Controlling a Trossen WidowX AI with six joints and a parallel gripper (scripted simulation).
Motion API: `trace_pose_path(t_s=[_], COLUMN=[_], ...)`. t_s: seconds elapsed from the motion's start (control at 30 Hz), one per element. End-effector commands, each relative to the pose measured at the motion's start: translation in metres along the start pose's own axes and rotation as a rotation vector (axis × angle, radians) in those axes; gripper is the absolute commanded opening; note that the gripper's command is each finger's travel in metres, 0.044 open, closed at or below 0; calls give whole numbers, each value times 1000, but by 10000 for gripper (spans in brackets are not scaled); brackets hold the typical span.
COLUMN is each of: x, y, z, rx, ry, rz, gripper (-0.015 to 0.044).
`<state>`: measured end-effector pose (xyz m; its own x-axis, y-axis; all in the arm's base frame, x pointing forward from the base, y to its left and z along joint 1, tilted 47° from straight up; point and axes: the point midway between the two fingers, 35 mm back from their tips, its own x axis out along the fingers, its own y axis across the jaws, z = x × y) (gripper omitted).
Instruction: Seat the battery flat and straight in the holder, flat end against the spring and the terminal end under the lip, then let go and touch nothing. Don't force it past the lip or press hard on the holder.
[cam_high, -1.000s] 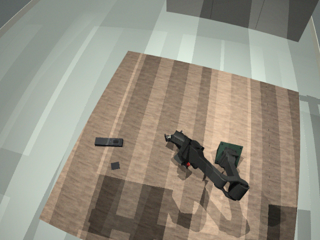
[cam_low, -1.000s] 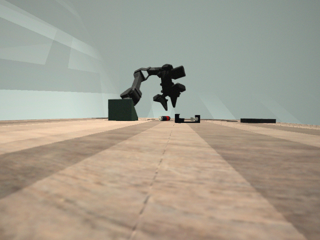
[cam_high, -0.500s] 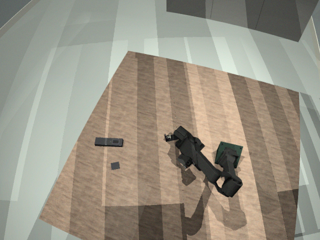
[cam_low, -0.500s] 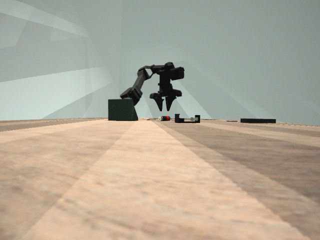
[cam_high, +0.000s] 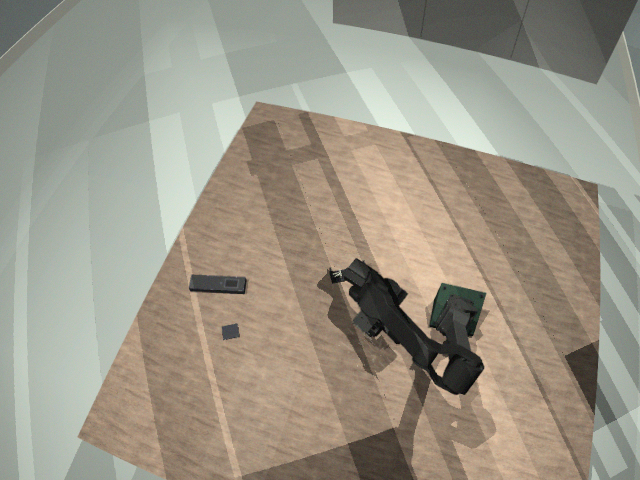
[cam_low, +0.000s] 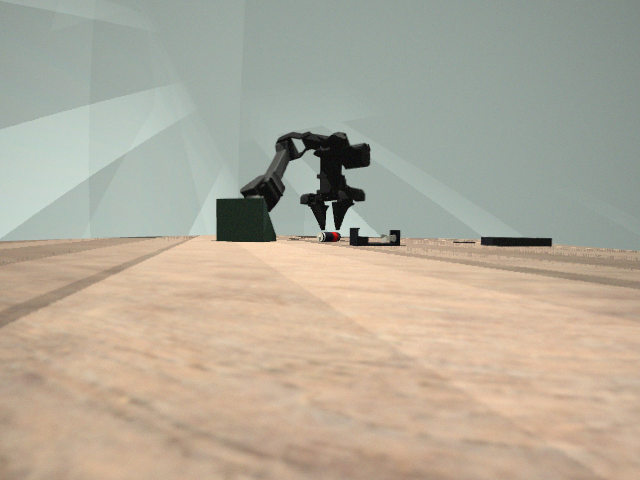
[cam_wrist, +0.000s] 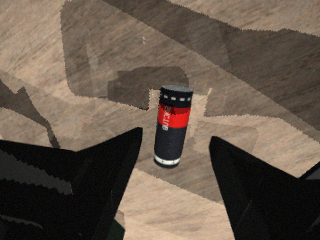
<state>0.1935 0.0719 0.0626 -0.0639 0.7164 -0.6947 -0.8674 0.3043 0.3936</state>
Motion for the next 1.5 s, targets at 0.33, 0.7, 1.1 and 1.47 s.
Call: trace_pose_path(t_s=[0.33,0.7,1.1,1.47], x=[25,27,-5,-28], y=[3,3,1,-11], z=[-1,-1,-1,0], rx=[7,7,8,46], ry=[-5,-6,-2,-3], rz=[7,8,5,6], gripper=[246,95,85,85])
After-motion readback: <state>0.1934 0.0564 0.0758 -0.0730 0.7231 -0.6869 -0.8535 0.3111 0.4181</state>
